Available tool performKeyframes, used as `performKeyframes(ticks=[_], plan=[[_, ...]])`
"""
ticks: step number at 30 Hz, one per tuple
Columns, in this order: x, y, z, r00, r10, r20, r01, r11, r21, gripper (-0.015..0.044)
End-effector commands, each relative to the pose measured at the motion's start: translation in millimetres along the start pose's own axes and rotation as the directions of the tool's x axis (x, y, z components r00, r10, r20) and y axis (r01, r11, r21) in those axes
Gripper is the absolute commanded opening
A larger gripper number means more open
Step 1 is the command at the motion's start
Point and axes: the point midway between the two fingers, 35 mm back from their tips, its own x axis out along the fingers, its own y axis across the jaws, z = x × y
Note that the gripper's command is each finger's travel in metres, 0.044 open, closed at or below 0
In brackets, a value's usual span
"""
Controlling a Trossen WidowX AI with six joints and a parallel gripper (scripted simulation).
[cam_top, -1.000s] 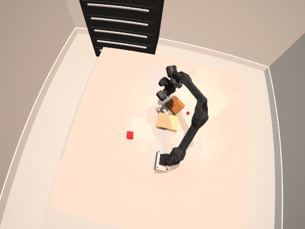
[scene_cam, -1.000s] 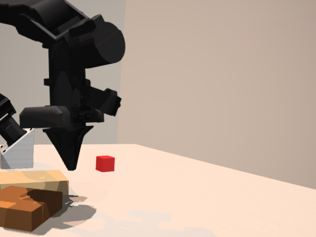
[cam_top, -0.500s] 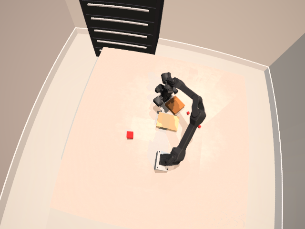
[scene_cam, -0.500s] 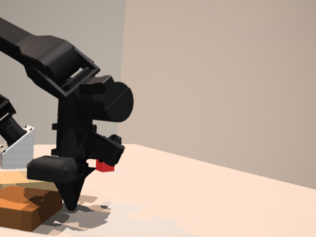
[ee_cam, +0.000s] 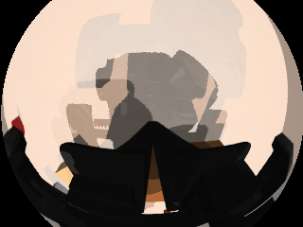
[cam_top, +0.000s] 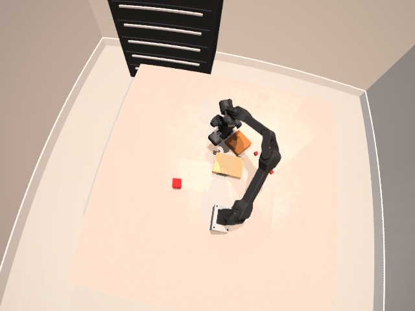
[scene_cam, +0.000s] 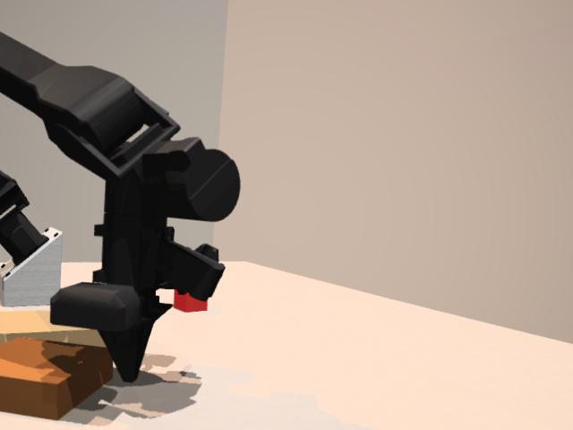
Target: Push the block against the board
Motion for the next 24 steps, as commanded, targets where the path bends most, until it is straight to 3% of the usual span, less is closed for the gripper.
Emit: performKeyframes(ticks=[1, 24], plan=[[-1.5, -2.3, -4.3, 1.000, -0.005, 0.000, 0.005, 1.000, 0.001, 0.0000], [-1.7, -3.7, -19.4, 1.000, -0.005, 0.000, 0.005, 1.000, 0.000, 0.0000]])
